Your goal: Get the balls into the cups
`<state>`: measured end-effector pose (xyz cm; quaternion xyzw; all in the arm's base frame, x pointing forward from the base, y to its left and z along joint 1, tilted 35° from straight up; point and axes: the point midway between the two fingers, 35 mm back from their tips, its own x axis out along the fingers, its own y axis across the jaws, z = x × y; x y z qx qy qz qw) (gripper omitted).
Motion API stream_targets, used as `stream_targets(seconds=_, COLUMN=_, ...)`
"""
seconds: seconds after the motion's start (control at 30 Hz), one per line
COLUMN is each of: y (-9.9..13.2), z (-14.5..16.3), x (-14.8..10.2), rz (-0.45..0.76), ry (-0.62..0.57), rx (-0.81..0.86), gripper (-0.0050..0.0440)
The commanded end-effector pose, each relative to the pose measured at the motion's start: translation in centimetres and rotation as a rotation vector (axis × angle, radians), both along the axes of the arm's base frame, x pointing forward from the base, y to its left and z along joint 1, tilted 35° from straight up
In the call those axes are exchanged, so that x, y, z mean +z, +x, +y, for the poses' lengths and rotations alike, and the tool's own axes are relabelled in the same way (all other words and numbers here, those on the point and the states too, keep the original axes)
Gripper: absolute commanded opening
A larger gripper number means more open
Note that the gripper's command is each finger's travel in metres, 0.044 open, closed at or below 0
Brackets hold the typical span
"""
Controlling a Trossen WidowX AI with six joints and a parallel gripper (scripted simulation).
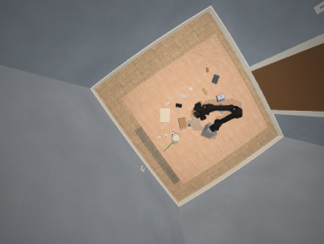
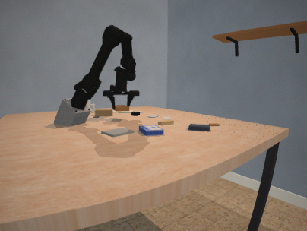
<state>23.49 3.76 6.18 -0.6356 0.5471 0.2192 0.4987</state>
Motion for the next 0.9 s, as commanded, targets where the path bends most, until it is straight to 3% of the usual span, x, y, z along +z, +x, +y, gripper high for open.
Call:
stream_targets(seconds=0.0, y=-0.02, z=0.02, x=-0.01, rz=-0.005, ry=0.012, rx=0.008, gripper=0.0000)
stream_targets(seconds=0.87, y=0.02, z=0.07, x=0.01, rz=0.009, ry=-0.002, rx=-0.005, gripper=0.0000)
